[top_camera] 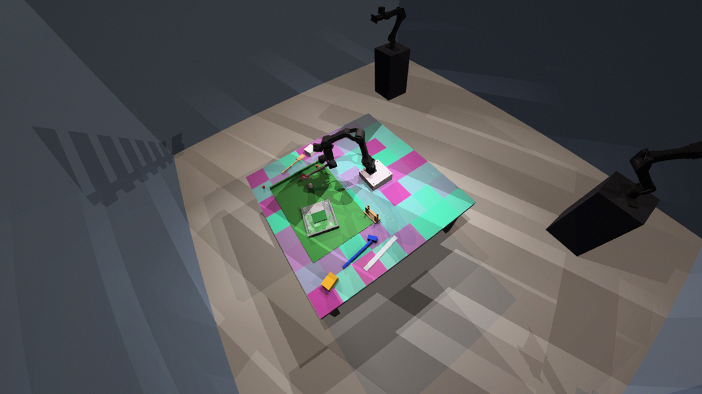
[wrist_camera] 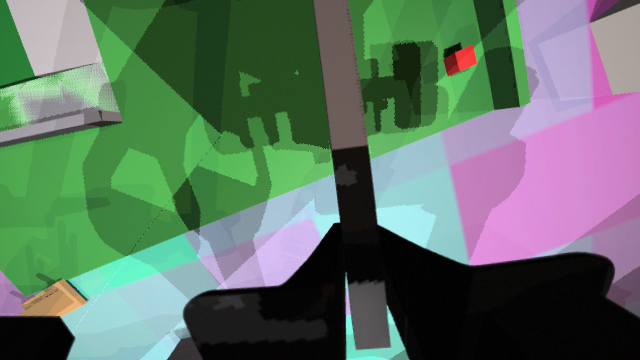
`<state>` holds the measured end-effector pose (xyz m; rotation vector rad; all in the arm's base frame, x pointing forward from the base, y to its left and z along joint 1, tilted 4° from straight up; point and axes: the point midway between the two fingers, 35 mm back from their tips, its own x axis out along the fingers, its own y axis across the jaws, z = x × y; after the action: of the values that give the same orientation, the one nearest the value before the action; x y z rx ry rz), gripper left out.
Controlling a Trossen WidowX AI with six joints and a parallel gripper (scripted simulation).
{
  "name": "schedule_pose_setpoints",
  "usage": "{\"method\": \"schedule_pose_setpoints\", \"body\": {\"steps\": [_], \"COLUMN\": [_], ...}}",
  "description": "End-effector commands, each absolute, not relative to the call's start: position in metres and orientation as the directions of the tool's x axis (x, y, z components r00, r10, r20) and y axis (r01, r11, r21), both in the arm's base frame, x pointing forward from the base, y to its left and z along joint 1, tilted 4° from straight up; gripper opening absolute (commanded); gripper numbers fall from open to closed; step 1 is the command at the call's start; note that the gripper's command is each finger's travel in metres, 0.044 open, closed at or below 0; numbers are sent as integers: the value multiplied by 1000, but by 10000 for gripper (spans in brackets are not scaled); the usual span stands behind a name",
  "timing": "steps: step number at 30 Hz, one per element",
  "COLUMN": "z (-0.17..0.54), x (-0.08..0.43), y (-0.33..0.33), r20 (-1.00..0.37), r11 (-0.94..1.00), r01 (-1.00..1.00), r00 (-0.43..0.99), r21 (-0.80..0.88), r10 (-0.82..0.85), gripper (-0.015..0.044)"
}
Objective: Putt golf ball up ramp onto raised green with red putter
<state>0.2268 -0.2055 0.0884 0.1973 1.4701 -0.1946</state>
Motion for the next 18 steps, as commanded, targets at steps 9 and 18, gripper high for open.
{"method": "schedule_pose_setpoints", "body": {"steps": [9,18], "z": [69,71], "x": [229,228], "y": [-206,-205], "r20": [-996,-996], "r11": [967,968], "r01": [254,250], "r00": [92,90], "r21": [12,14], "r10": [-12,-9], "gripper": [0,0]}}
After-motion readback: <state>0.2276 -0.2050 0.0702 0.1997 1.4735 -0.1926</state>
